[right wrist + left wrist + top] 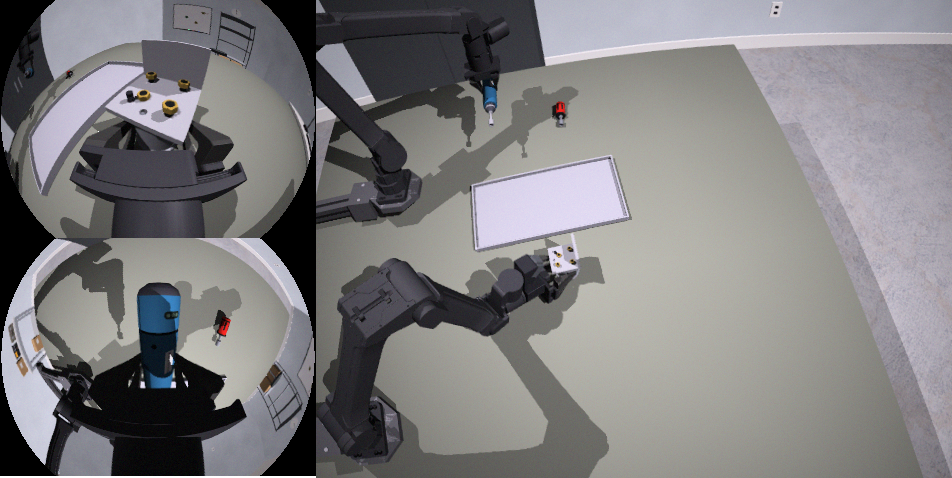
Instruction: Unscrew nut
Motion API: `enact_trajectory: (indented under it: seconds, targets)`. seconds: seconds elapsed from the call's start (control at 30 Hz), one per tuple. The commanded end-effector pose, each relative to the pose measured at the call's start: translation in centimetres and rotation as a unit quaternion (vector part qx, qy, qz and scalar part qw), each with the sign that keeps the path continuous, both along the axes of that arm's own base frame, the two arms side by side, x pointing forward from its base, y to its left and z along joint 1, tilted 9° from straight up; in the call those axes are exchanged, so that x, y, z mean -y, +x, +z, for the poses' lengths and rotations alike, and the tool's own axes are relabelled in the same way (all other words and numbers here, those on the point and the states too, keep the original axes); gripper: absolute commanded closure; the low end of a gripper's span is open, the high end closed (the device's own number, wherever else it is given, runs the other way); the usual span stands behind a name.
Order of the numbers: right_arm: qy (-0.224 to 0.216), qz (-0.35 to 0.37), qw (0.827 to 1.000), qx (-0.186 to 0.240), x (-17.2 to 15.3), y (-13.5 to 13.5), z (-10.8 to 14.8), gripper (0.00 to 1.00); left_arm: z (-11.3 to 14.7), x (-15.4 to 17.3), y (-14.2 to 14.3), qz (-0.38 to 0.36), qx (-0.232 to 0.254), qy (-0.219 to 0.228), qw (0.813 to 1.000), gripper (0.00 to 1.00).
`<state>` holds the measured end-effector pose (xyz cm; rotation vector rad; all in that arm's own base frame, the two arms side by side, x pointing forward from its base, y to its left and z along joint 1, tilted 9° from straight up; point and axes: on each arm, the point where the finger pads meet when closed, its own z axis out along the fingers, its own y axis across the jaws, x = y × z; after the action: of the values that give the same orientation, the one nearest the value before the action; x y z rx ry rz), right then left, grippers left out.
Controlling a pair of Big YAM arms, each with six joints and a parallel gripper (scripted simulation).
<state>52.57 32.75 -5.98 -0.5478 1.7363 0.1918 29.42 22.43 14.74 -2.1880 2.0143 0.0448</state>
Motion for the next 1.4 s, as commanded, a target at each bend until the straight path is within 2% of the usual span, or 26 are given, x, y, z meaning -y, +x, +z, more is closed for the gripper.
enact_trajectory:
  seconds: [0.0, 0.03, 0.13, 0.2, 0.23, 0.3, 0.4, 0.5, 0.57, 0.67, 0.73, 0.8, 0.9, 0.97, 1.07, 1.13, 1.17, 1.23, 1.27, 1.3, 1.37]
  targets:
    - [-0.008, -0.008, 1.000, -0.014, 1.1, 0.2, -1.3, 0.41, 1.2, -0.8, 1.5, -0.008, 0.022, 0.018, 1.000, 0.58]
    - [-0.008, -0.008, 1.000, -0.014, 1.1, 0.2, -1.3, 0.41, -0.5, -0.4, 0.8, -0.008, 0.007, 0.007, 1.000, 0.58]
    - [-0.008, -0.008, 1.000, -0.014, 1.1, 0.2, -1.3, 0.41, -1.0, -0.7, 0.8, -0.006, 0.008, 0.008, 1.000, 0.58]
    - [-0.008, -0.008, 1.000, -0.014, 1.1, 0.2, -1.3, 0.41, 0.7, -1.3, 1.5, -0.005, 0.030, 0.024, 0.999, 0.58]
    - [-0.008, -0.008, 1.000, -0.014, 1.1, 0.2, -1.3, 0.41, 0.2, -1.2, 1.2, -0.004, 0.027, 0.022, 0.999, 0.58]
    - [-0.008, -0.008, 1.000, -0.014, 1.1, 0.2, -1.3, 0.41, 1.2, -1.7, 1.8, -0.003, 0.037, 0.029, 0.999, 0.58]
    - [-0.008, -0.008, 1.000, -0.014, 1.1, 0.2, -1.3, 0.41, 1.1, -1.7, 1.8, -0.003, 0.036, 0.029, 0.999, 0.58]
    - [-0.008, -0.008, 1.000, -0.014, 1.1, 0.2, -1.3, 0.41, -2.1, -1.0, 0.6, -0.002, 0.009, 0.009, 1.000, 0.58]
    - [-0.008, -0.008, 1.000, -0.014, 1.1, 0.2, -1.3, 0.41, -1.9, -1.6, 1.3, -0.001, 0.016, 0.013, 1.000, 0.58]
    - [-0.008, -0.008, 1.000, -0.014, 1.1, 0.2, -1.3, 0.41, -2.2, -1.1, 0.7, -0.003, 0.020, 0.017, 1.000, 0.58]
    - [-0.008, -0.008, 1.000, -0.014, 1.1, 0.2, -1.3, 0.41, -1.7, -2.0, 1.8, -0.002, 0.028, 0.023, 0.999, 0.58]
    - [-0.008, -0.008, 1.000, -0.014, 1.1, 0.2, -1.3, 0.41, -4.0, -1.4, 0.9, -0.001, 0.009, 0.008, 1.000, 0.58]
    - [-0.008, -0.008, 1.000, -0.014, 1.1, 0.2, -1.3, 0.41, -2.0, -1.8, 1.7, -0.002, 0.030, 0.024, 0.999, 0.58]
    - [-0.008, -0.008, 1.000, -0.014, 1.1, 0.2, -1.3, 0.41, -2.0, -1.8, 1.7, -0.002, 0.030, 0.024, 0.999, 0.58]
    - [-0.008, -0.008, 1.000, -0.014, 1.1, 0.2, -1.3, 0.41, -4.7, -1.4, 0.8, -0.001, 0.008, 0.007, 1.000, 0.58]
    - [-0.008, -0.008, 1.000, -0.014, 1.1, 0.2, -1.3, 0.41, -4.3, -2.0, 1.6, -0.002, 0.017, 0.014, 1.000, 0.58]
    - [-0.008, -0.008, 1.000, -0.014, 1.1, 0.2, -1.3, 0.41, -5.0, -1.6, 1.2, -0.002, 0.012, 0.010, 1.000, 0.58]
    - [-0.008, -0.008, 1.000, -0.014, 1.1, 0.2, -1.3, 0.41, -4.7, -1.5, 1.0, -0.003, 0.020, 0.016, 1.000, 0.58]
    - [-0.008, -0.008, 1.000, -0.014, 1.1, 0.2, -1.3, 0.41, -4.2, -2.2, 1.9, -0.002, 0.027, 0.021, 0.999, 0.58]
    - [-0.008, -0.008, 1.000, -0.014, 1.1, 0.2, -1.3, 0.41, -4.6, -2.5, 2.2, -0.001, 0.025, 0.019, 1.000, 0.58]
    - [-0.008, -0.008, 1.000, -0.014, 1.1, 0.2, -1.3, 0.41, -6.7, -1.6, 0.9, -0.001, 0.007, 0.006, 1.000, 0.58]
